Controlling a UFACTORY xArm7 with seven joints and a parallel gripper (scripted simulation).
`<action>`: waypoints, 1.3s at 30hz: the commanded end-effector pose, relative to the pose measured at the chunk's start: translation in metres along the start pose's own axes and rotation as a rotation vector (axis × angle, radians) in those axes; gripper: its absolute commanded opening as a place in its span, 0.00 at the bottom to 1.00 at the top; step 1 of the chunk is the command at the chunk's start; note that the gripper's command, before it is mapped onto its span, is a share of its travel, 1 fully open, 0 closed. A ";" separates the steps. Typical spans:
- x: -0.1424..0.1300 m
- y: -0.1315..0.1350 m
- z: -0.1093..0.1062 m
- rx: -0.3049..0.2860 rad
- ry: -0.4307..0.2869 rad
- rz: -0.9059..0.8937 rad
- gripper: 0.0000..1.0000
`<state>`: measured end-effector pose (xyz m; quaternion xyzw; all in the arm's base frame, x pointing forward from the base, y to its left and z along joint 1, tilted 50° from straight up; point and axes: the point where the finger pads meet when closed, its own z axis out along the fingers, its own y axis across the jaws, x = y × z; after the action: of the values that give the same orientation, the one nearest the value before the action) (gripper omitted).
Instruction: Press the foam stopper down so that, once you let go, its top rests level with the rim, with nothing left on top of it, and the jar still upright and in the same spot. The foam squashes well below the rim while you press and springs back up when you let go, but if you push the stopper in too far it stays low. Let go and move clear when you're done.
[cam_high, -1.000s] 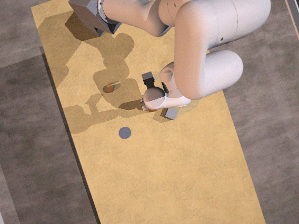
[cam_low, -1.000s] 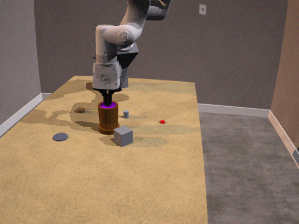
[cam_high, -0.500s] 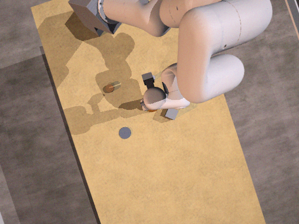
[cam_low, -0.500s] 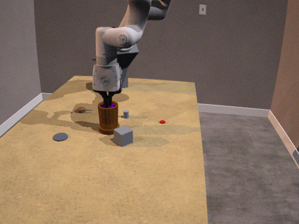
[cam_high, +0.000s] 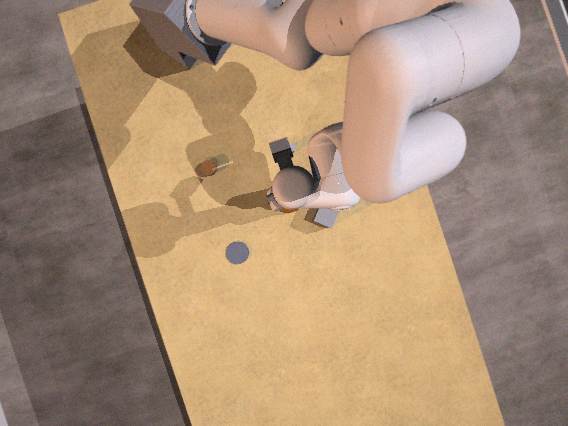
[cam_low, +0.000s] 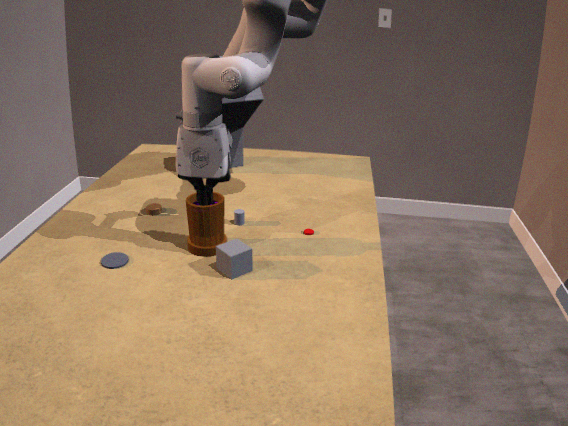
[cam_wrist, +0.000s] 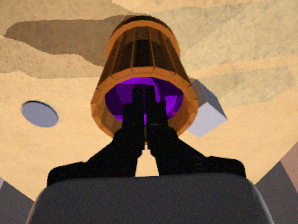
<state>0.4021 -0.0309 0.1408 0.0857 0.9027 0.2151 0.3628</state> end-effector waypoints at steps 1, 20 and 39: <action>-0.001 0.000 0.003 0.000 -0.002 0.000 0.00; -0.001 0.000 0.010 0.000 -0.002 0.000 0.00; -0.001 0.000 0.012 0.000 -0.002 0.000 0.00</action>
<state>0.4104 -0.0269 0.1331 0.0857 0.9025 0.2150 0.3631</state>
